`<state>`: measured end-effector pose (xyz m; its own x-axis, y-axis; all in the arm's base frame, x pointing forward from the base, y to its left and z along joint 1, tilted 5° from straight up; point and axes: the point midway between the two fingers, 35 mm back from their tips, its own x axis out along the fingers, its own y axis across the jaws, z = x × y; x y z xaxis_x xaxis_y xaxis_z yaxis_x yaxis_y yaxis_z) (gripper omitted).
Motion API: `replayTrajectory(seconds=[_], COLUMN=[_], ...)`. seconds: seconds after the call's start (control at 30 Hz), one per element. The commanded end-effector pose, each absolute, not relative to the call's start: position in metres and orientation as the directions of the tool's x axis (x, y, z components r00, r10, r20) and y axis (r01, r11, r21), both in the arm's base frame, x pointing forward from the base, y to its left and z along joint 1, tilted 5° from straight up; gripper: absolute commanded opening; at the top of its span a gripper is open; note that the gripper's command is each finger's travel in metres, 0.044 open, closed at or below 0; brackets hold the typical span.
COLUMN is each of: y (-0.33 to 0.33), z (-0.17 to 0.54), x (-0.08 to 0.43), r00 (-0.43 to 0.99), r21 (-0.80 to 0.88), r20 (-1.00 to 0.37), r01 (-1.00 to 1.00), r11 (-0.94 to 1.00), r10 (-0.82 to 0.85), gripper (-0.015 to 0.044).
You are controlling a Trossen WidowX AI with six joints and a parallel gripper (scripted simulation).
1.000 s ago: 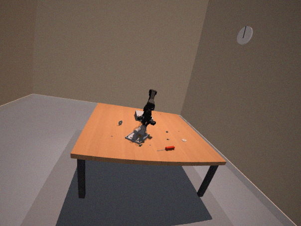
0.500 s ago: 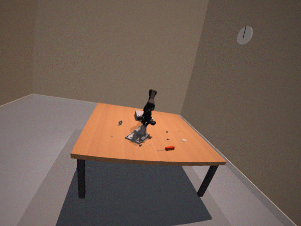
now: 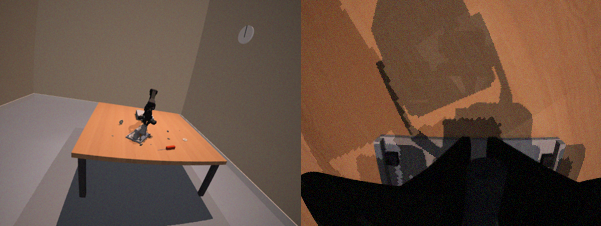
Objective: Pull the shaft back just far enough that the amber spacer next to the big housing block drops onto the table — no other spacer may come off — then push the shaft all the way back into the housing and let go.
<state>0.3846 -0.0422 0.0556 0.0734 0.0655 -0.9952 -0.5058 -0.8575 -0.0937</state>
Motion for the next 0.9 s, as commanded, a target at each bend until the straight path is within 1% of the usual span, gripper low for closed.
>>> replayTrajectory(seconds=[0.0, 0.87], y=[-0.0428, -0.0444], z=[0.0568, 0.057], x=[0.3871, 0.3896], r00=[0.081, 0.081], r21=[-0.097, -0.097], r20=[-0.995, -0.995], r01=[-0.504, -0.504], r11=[-0.858, -0.858], r10=[0.065, 0.064], gripper=[0.0, 0.0])
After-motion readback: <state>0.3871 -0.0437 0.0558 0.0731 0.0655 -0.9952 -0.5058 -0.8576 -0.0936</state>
